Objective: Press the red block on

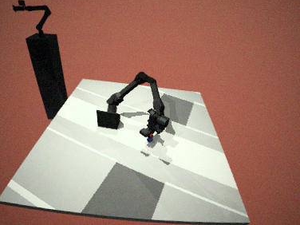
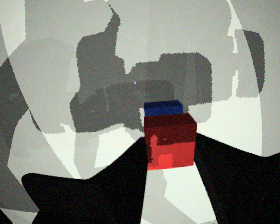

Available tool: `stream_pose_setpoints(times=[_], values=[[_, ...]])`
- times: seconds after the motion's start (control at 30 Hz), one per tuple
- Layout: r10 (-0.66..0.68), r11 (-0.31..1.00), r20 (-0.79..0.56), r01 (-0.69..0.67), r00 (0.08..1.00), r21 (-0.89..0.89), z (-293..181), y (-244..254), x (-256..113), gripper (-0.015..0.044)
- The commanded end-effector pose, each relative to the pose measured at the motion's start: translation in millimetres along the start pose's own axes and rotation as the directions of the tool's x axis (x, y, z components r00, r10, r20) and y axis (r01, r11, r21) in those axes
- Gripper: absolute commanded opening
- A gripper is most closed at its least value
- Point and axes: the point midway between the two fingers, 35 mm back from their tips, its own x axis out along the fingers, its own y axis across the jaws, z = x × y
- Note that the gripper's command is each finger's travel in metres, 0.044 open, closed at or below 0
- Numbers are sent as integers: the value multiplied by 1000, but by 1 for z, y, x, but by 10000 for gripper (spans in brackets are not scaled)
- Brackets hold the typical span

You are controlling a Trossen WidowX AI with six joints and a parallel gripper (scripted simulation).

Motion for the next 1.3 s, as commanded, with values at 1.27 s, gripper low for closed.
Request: stream_pose_setpoints(times=[1.27], values=[[1,1000,-1,-1,1000,3,1,-1,18,79]])
